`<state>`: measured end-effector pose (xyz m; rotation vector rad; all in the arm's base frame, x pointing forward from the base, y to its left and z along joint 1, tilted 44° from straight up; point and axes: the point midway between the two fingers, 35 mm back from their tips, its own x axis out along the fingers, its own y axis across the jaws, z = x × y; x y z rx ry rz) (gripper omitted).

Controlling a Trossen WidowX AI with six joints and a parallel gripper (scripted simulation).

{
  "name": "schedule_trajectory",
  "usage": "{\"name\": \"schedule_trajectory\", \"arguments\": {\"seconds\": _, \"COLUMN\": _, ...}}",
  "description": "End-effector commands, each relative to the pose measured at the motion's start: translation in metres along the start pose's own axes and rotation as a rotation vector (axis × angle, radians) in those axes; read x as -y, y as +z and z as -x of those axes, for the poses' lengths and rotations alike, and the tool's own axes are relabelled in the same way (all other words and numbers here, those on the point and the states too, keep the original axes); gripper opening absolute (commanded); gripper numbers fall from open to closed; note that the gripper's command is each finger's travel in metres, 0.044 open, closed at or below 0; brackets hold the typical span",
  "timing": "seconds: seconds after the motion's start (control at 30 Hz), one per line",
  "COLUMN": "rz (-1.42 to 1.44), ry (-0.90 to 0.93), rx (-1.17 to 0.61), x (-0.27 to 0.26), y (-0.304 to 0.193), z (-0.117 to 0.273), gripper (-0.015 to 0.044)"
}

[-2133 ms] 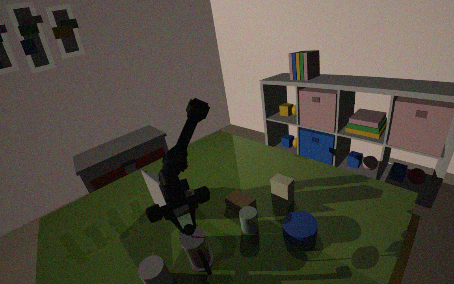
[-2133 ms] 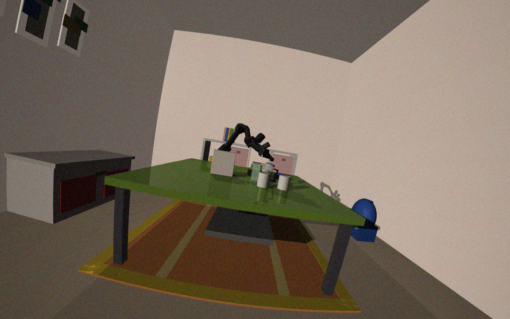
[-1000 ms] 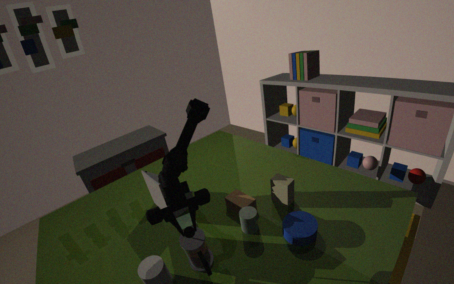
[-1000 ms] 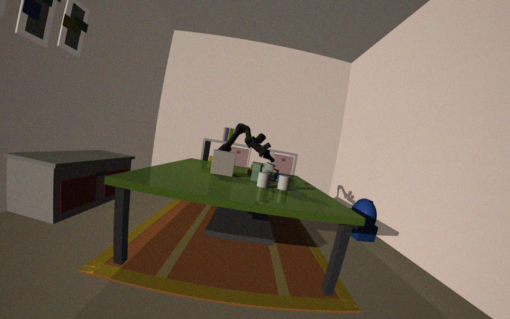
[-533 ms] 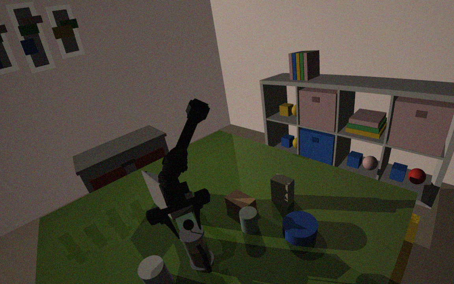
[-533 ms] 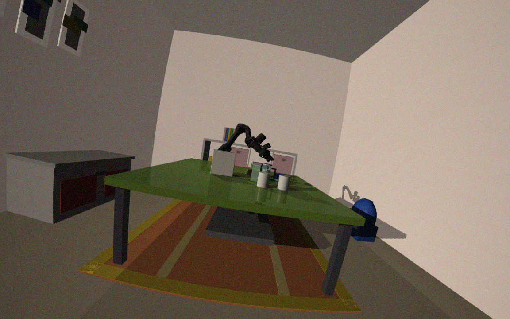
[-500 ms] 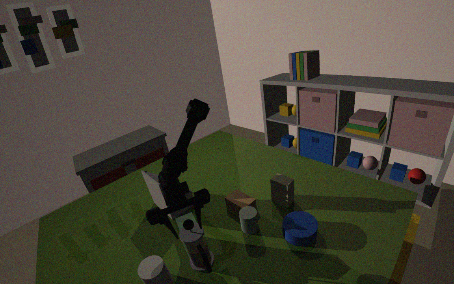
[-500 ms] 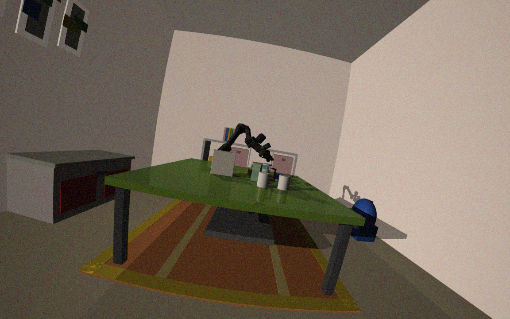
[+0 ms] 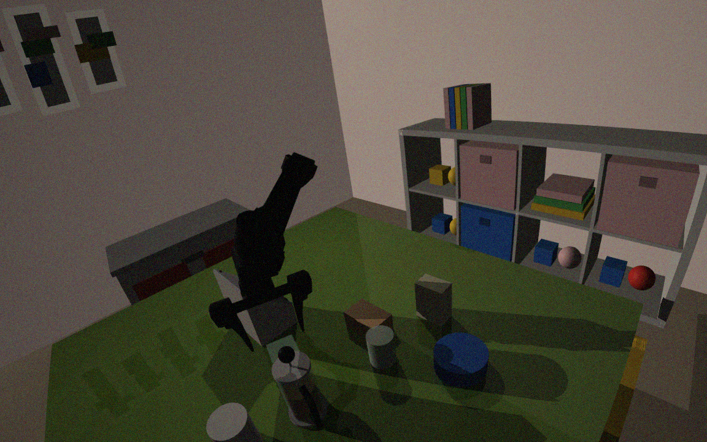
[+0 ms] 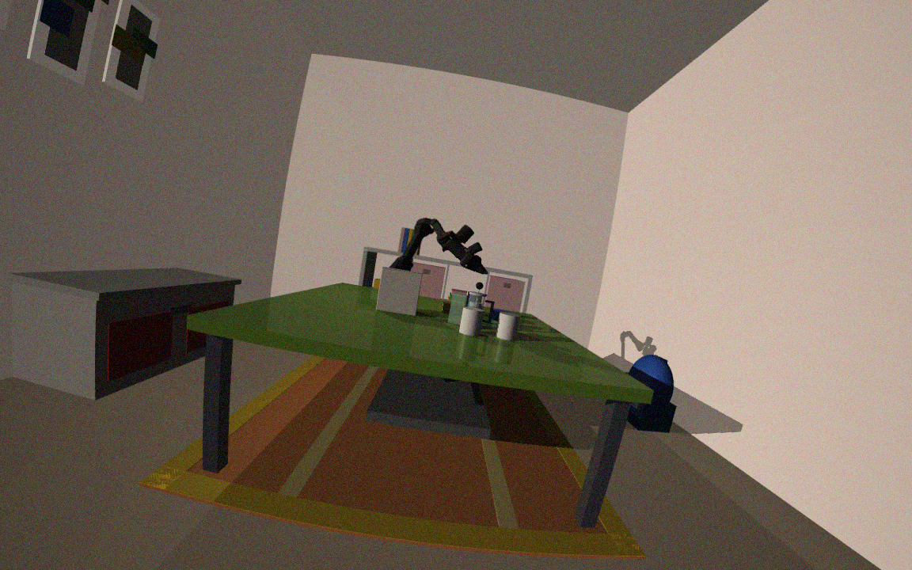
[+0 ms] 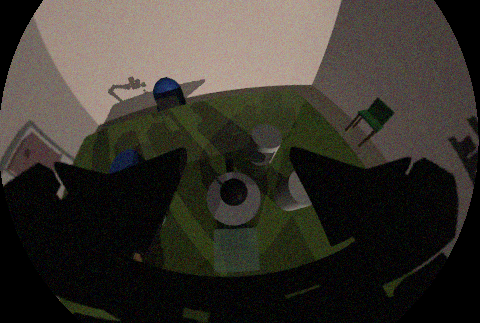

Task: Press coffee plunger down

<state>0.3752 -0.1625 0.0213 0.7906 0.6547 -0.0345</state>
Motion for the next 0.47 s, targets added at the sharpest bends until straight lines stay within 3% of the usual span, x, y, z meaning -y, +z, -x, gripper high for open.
{"name": "schedule_trajectory", "arguments": {"seconds": 0.0, "rz": 0.007, "ry": 0.006, "rx": 0.006, "x": -0.0045, "y": 0.0167, "z": 0.0239, "gripper": 0.0440}}
{"name": "schedule_trajectory", "arguments": {"seconds": 0.43, "rz": 0.007, "ry": 0.006, "rx": 0.006, "x": -0.0036, "y": 0.0152, "z": 0.0231, "gripper": 0.0440}}
